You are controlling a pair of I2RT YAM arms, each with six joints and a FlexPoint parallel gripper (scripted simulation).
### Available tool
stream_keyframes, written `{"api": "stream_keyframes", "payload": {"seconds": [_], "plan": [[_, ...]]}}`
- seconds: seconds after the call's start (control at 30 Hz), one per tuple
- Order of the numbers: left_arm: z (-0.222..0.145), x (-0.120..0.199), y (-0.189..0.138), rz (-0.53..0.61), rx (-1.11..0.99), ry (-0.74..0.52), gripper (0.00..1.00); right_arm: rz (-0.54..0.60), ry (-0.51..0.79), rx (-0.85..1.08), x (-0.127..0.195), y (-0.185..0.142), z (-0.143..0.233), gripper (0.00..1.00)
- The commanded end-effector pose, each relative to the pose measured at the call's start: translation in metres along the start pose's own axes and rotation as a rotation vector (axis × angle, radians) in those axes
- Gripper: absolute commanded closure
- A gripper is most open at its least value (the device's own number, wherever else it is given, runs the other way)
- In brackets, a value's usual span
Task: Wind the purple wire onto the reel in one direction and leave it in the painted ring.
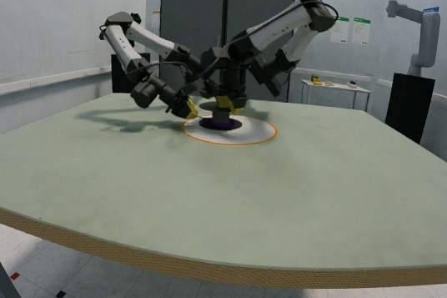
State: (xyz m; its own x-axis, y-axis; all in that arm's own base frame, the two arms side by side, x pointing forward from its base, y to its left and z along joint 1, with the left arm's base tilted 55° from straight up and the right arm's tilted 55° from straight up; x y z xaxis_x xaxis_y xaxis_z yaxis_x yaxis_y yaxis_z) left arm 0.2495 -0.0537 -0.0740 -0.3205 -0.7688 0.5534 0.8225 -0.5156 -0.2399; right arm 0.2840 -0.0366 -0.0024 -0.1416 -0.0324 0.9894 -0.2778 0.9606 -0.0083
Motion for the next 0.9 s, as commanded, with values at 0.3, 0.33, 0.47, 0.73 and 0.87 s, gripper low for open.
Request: {"api": "stream_keyframes", "payload": {"seconds": [0.3, 0.33, 0.47, 0.73, 0.87], "plan": [[-0.052, 0.001, -0.004, -0.012, -0.756, 0.008, 0.51, 0.026, 0.078, -0.299, 0.003, 0.007, 0.015, 0.85], [-0.054, 0.001, -0.004, -0.006, -0.891, 0.013, 0.51, 0.034, 0.083, -0.331, 0.003, 0.009, 0.015, 0.85], [-0.064, 0.001, -0.007, 0.006, -1.025, 0.022, 0.51, 0.066, 0.101, -0.459, 0.000, 0.017, 0.012, 0.85], [-0.056, 0.001, -0.015, -0.004, -1.472, 0.021, 0.51, 0.136, 0.143, -0.713, 0.003, 0.011, 0.003, 0.85], [-0.052, 0.001, -0.016, -0.008, -1.573, 0.019, 0.51, 0.151, 0.150, -0.778, 0.004, 0.008, 0.002, 0.85]]}}
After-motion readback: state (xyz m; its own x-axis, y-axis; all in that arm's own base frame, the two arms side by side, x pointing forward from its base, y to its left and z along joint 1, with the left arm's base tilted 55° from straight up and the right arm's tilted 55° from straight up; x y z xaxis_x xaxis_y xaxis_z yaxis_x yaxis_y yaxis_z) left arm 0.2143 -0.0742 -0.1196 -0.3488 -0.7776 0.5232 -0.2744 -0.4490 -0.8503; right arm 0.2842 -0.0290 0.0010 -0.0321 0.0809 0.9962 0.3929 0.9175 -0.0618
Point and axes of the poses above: on each arm, the point where the finger pads meet when closed, its own x axis back along the fingers, its own z axis across the jaws, y = z × x, the point moved 4 cm from there along x, back along the fingers, and after that the axes turned 11 degrees about x, right-handed, at the moved point
